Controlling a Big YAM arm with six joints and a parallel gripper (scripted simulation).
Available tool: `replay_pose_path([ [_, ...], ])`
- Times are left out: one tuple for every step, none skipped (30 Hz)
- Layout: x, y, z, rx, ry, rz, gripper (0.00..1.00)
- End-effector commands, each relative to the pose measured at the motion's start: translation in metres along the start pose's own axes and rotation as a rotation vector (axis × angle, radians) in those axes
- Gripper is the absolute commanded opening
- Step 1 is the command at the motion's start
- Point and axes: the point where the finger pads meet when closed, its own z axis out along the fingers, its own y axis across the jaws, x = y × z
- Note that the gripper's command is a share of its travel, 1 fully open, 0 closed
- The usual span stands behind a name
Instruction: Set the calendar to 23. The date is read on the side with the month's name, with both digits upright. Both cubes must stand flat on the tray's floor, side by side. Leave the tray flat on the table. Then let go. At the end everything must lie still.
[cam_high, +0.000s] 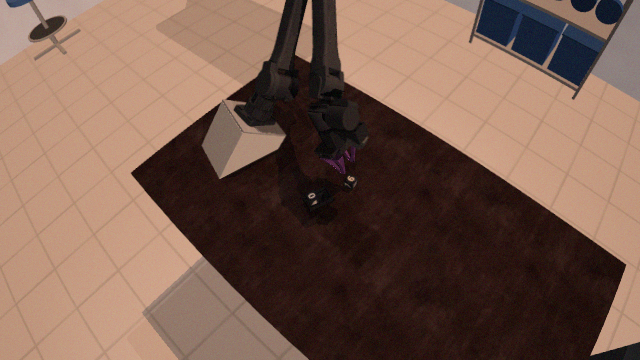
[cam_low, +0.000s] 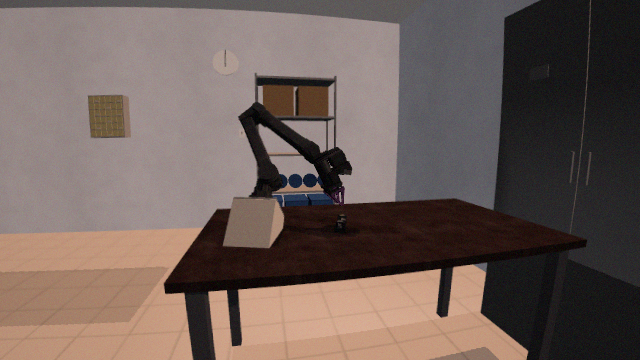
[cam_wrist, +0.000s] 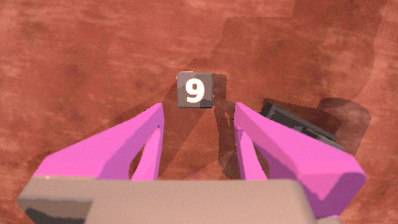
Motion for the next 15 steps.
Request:
replay_pose_path([
  [-0.018, 0.000, -0.007, 0.010, -0.088, 0.011, 0.46],
  [-0.018, 0.000, -0.007, 0.009, -0.094, 0.011, 0.46],
  [-0.018, 0.001, -0.007, 0.008, -0.095, 0.010, 0.46],
  [-0.019, 0.001, -0.007, 0.008, -0.096, 0.008, 0.46],
  [-0.036, 0.003, -0.010, 0.008, -0.118, -0.014, 0.46],
  [-0.035, 0.003, -0.010, 0.008, -0.117, -0.013, 0.46],
  [-0.027, 0.002, -0.008, 0.008, -0.109, -0.003, 0.46],
  [-0.018, 0.001, -0.006, 0.009, -0.101, 0.007, 0.46],
  [-0.017, 0.001, -0.005, 0.009, -0.104, 0.007, 0.46],
  [-0.016, 0.001, -0.003, 0.008, -0.109, 0.007, 0.46],
  [-0.015, 0.002, -0.001, 0.006, -0.115, 0.006, 0.46],
  [-0.014, 0.001, 0.001, 0.006, -0.125, 0.007, 0.46],
  [-0.013, 0.000, 0.002, 0.007, -0.137, 0.010, 0.46],
  [-0.013, 0.000, 0.002, 0.007, -0.137, 0.010, 0.46],
  [-0.013, 0.000, 0.002, 0.007, -0.137, 0.010, 0.46],
])
